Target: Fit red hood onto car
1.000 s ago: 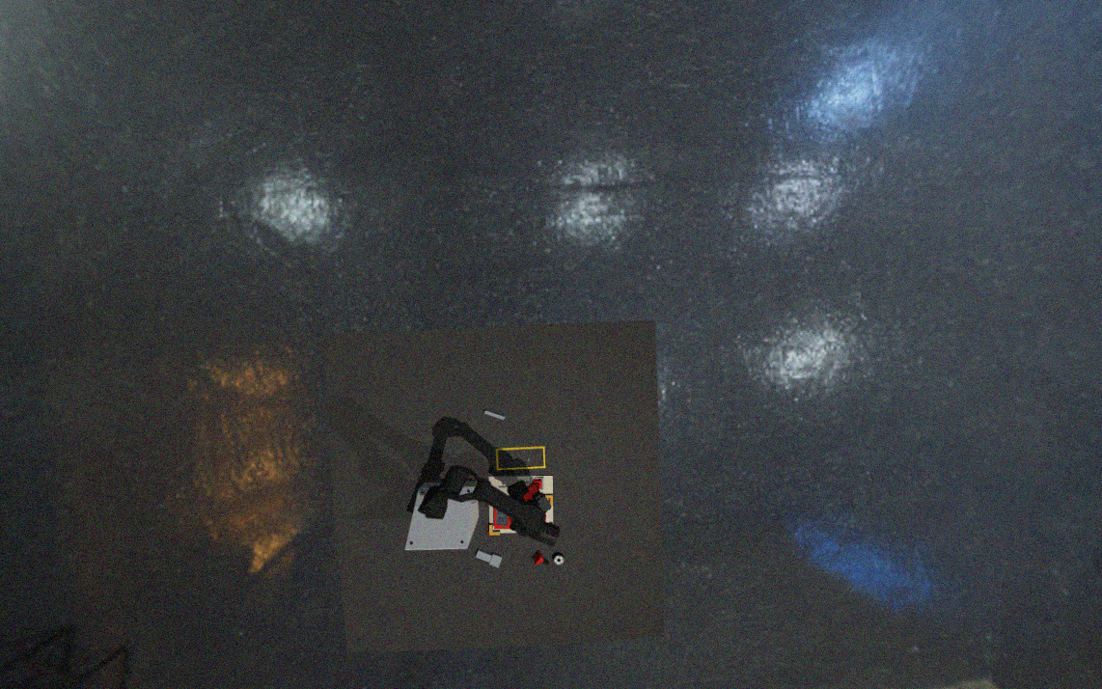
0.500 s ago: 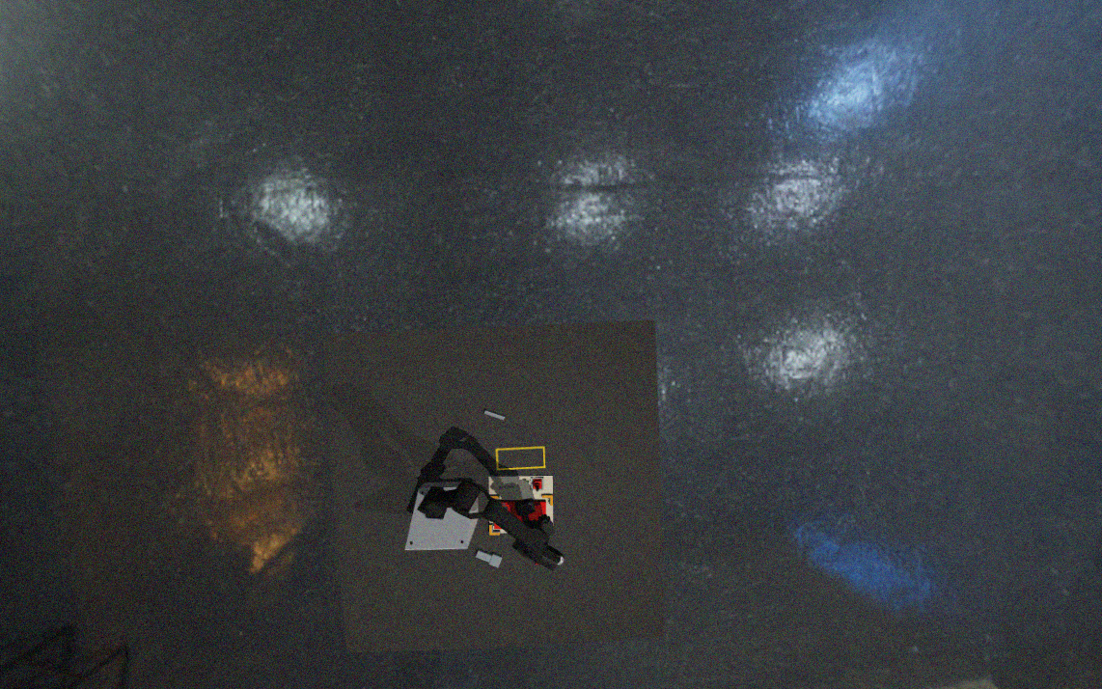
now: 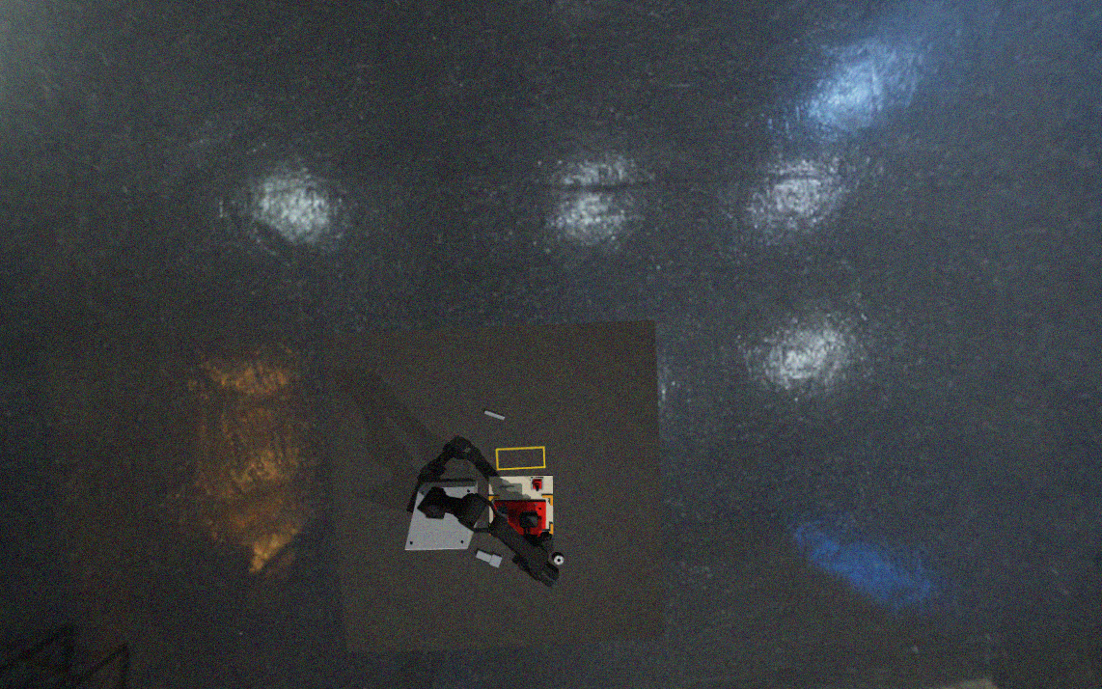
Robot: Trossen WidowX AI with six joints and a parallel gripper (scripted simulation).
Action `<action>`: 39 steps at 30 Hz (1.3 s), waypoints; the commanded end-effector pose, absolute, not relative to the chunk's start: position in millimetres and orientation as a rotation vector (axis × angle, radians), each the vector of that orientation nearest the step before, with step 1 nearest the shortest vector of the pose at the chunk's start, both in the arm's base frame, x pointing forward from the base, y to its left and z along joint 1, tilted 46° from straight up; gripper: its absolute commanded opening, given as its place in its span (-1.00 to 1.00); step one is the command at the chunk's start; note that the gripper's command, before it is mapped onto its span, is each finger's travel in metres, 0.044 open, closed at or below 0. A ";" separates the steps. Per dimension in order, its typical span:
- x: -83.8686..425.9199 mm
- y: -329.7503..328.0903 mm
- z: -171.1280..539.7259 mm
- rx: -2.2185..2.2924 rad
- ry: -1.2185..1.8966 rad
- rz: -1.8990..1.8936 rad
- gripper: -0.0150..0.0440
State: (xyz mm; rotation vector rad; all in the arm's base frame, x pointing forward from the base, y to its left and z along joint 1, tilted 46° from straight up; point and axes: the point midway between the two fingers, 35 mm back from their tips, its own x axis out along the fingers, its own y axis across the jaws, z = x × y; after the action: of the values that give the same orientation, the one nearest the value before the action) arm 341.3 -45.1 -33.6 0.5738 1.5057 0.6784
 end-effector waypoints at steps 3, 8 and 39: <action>343.6 -40.5 -39.0 0.566 1.499 0.668 -0.49; 343.4 -20.1 -60.6 0.567 1.498 0.669 -0.49; 340.8 -5.8 -72.8 0.568 1.498 0.670 -0.49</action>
State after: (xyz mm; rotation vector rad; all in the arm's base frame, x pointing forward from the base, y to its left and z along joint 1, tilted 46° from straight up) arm 341.8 -7.1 -71.8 0.5580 1.4993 0.6706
